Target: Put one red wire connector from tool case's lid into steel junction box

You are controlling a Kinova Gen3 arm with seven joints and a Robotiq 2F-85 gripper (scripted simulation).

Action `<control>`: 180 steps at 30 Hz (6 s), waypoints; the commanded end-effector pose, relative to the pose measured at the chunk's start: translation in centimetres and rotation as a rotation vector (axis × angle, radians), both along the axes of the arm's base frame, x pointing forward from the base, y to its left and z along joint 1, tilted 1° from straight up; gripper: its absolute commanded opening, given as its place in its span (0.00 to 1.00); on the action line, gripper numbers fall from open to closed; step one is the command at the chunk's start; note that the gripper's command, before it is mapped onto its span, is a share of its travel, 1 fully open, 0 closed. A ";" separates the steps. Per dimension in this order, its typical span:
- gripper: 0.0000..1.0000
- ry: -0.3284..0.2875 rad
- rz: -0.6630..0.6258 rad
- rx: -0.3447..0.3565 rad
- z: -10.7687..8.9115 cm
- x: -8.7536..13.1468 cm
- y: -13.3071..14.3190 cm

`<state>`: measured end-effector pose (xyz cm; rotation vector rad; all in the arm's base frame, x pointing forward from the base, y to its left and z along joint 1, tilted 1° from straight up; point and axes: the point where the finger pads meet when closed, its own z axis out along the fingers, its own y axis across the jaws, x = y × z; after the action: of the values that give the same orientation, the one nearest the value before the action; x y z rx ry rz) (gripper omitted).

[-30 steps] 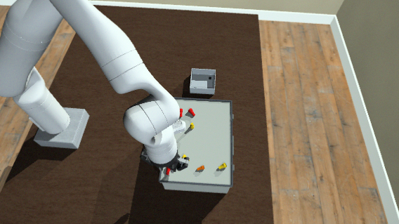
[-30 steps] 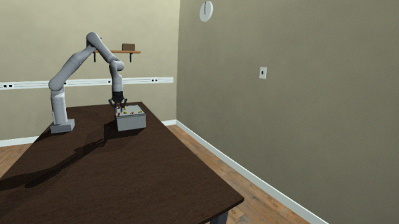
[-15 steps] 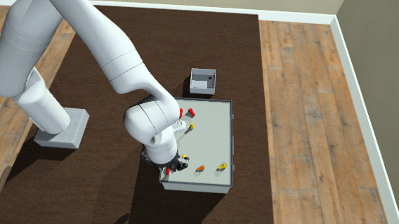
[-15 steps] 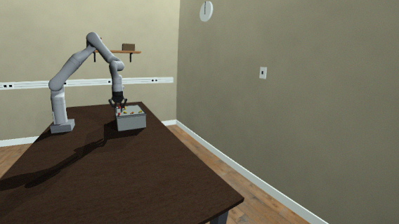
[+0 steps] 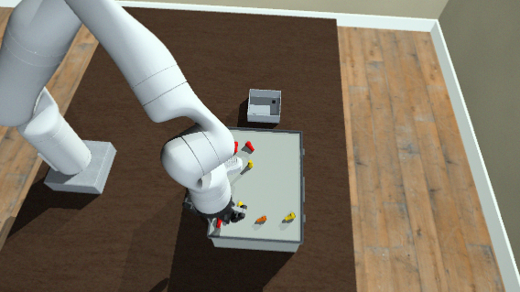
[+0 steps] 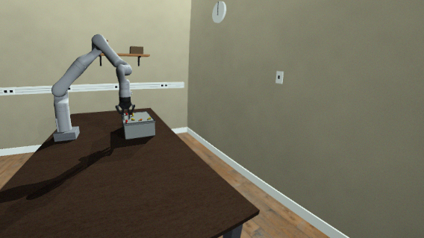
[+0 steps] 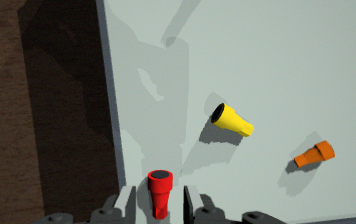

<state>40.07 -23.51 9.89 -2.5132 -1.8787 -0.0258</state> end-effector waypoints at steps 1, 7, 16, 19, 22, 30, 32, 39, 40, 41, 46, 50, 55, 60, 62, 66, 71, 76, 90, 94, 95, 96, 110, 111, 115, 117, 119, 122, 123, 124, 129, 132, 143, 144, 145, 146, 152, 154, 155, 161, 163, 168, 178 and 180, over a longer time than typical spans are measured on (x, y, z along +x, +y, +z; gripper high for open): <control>0.37 -0.002 0.000 -0.001 0.1 0.0 0.0; 0.37 -0.002 0.000 -0.001 -0.1 0.0 0.0; 0.37 -0.002 0.000 -0.001 -1.7 0.1 0.0; 0.37 -0.002 0.000 -0.001 -1.7 0.1 0.0; 0.37 -0.002 0.000 -0.001 -1.7 0.1 0.0; 0.19 -0.002 0.000 -0.001 -1.7 0.1 0.0; 0.19 -0.002 0.000 -0.001 -1.7 0.1 0.0; 0.19 -0.002 0.000 -0.001 -1.7 0.1 0.0; 0.19 -0.002 0.000 -0.001 -1.7 0.1 0.0; 0.19 -0.002 0.000 -0.001 -1.7 0.1 0.0; 0.19 -0.002 0.000 -0.001 -1.7 0.1 0.0; 0.19 -0.002 0.000 -0.001 -1.7 0.1 0.0; 0.19 -0.002 0.000 -0.001 -1.7 0.1 0.0; 0.19 -0.002 0.000 -0.001 -1.7 0.1 0.0; 0.19 -0.002 0.000 -0.001 -1.7 0.1 0.0; 0.19 -0.002 0.000 -0.001 -1.7 0.1 0.0; 0.19 -0.002 0.000 -0.001 -1.5 0.1 0.0; 0.19 -0.002 0.000 -0.001 -0.1 0.0 0.0; 0.19 -0.002 0.000 -0.001 4.8 0.0 -0.1; 0.19 -0.002 0.000 -0.001 5.3 0.0 -0.1; 0.19 -0.002 0.000 -0.001 5.3 0.0 -0.1; 0.19 -0.002 0.000 -0.001 5.3 0.0 -0.1; 0.19 -0.002 0.000 -0.001 5.3 0.0 0.0; 0.19 -0.002 0.000 -0.001 5.4 0.0 0.1; 0.19 -0.002 0.000 -0.001 5.4 0.2 0.4; 0.19 -0.002 0.000 -0.001 5.4 0.2 0.5; 0.19 -0.002 0.000 -0.001 5.4 0.4 0.9; 0.19 -0.002 0.000 -0.001 5.4 0.7 1.7; 0.19 -0.002 0.000 -0.001 5.4 0.8 2.0; 0.19 -0.002 0.000 -0.001 5.4 0.9 2.3; 0.19 -0.002 0.000 -0.001 5.4 1.7 4.4; 0.19 -0.002 0.000 -0.001 5.4 2.1 5.4; 0.19 -0.002 0.000 -0.001 5.6 4.6 11.8; 0.19 -0.002 0.000 -0.001 5.6 4.9 12.6; 0.19 -0.002 0.000 -0.001 5.6 5.2 13.3; 0.19 -0.002 0.000 -0.001 5.6 5.5 14.1; 0.19 -0.002 0.000 -0.001 5.6 6.7 17.2; 0.19 -0.002 0.000 -0.001 5.7 7.3 18.8; 0.19 -0.002 0.000 -0.001 5.7 7.6 19.6; 0.19 -0.002 0.000 -0.001 5.8 9.5 24.5; 0.19 -0.002 0.000 -0.001 5.8 10.1 26.0; 0.19 -0.002 0.000 -0.001 5.8 11.0 28.3; 0.19 -0.002 0.000 -0.001 5.9 13.3 34.2; 0.19 -0.002 0.000 -0.001 5.9 13.6 35.0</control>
<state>52.89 9.77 16.12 -2.5276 -1.8532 -0.0358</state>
